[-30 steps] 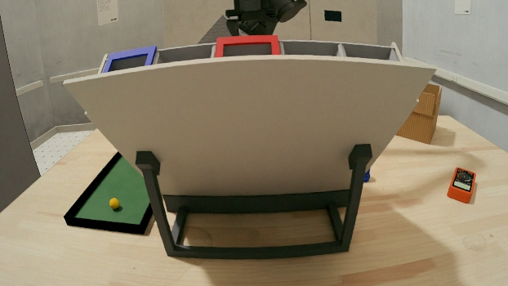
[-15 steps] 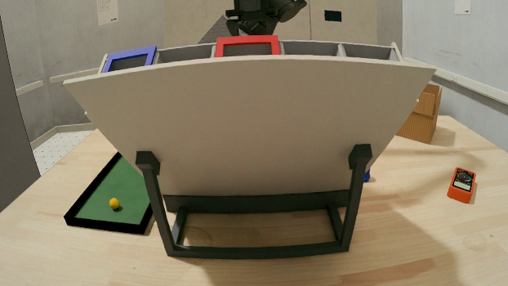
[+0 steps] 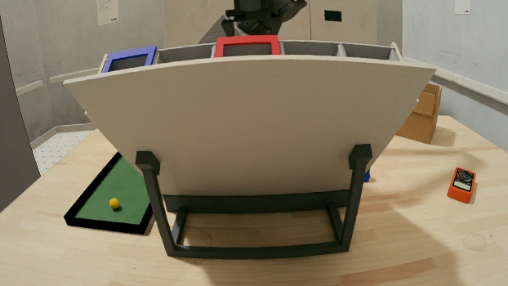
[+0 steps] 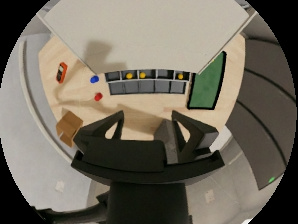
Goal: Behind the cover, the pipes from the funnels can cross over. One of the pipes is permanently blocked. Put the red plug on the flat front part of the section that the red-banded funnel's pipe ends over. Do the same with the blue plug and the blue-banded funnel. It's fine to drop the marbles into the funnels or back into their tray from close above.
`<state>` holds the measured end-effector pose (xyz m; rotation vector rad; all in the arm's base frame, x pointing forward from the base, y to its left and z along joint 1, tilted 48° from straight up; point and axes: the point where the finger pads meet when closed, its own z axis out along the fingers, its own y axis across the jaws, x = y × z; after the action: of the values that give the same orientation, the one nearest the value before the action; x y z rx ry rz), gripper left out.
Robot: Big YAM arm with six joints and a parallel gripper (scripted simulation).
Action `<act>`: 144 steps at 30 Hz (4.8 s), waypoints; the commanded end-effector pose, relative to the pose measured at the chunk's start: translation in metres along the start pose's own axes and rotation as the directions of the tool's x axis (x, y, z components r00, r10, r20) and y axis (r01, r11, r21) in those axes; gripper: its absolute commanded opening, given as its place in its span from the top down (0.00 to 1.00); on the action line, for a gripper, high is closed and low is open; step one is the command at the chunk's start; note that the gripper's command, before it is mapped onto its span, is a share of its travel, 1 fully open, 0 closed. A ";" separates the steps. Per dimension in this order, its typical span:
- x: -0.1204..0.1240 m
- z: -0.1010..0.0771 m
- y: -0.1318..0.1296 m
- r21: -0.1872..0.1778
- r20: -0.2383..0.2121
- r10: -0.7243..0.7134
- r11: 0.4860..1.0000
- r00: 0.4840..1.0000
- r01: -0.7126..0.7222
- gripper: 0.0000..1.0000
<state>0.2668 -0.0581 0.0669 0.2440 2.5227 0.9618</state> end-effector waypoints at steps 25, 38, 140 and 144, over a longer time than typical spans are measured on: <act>-0.005 -0.003 -0.001 0.004 0.010 -0.008 1.000 1.000 0.008 0.20; 0.002 0.036 -0.059 -0.074 0.001 -0.010 0.997 1.000 0.010 0.20; -0.136 0.144 -0.325 -0.206 -0.009 0.000 0.979 1.000 -0.002 0.20; -0.136 0.144 -0.325 -0.204 -0.008 0.006 0.979 1.000 -0.008 0.20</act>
<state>0.4389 -0.2497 -0.2038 0.1943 2.4150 1.2325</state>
